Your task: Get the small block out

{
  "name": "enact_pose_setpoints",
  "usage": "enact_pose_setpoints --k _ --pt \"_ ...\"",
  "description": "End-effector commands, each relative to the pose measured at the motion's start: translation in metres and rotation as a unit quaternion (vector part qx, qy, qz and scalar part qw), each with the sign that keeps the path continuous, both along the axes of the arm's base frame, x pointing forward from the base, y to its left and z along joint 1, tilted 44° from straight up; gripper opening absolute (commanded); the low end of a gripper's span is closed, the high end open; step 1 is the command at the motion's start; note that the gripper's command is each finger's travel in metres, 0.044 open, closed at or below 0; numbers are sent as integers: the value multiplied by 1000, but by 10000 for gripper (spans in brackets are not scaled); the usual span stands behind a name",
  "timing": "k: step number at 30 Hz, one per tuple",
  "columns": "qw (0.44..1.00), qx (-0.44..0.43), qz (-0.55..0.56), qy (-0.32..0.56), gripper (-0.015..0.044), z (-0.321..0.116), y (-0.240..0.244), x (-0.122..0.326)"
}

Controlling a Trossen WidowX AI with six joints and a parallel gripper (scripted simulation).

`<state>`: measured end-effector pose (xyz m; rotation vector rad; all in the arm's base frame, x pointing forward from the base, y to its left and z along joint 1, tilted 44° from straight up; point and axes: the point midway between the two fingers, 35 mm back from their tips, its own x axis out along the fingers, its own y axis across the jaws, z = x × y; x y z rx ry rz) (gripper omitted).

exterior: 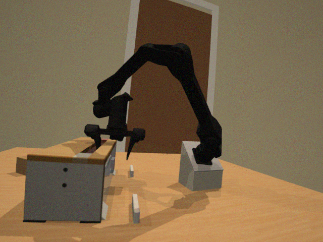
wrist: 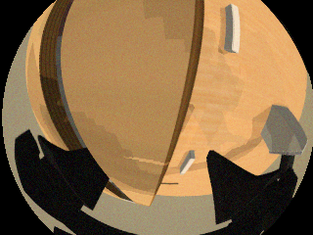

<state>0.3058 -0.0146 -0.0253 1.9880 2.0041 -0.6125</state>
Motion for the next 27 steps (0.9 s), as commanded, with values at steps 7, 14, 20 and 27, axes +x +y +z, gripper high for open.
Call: enact_pose_setpoints --k 7,14,20,27 --pt "1000 2 -1 1 400 12 14 1" --pt "1000 2 -1 2 400 20 22 3" --pt "1000 2 -1 2 400 27 30 4" --pt "1000 3 -1 2 400 35 38 5"
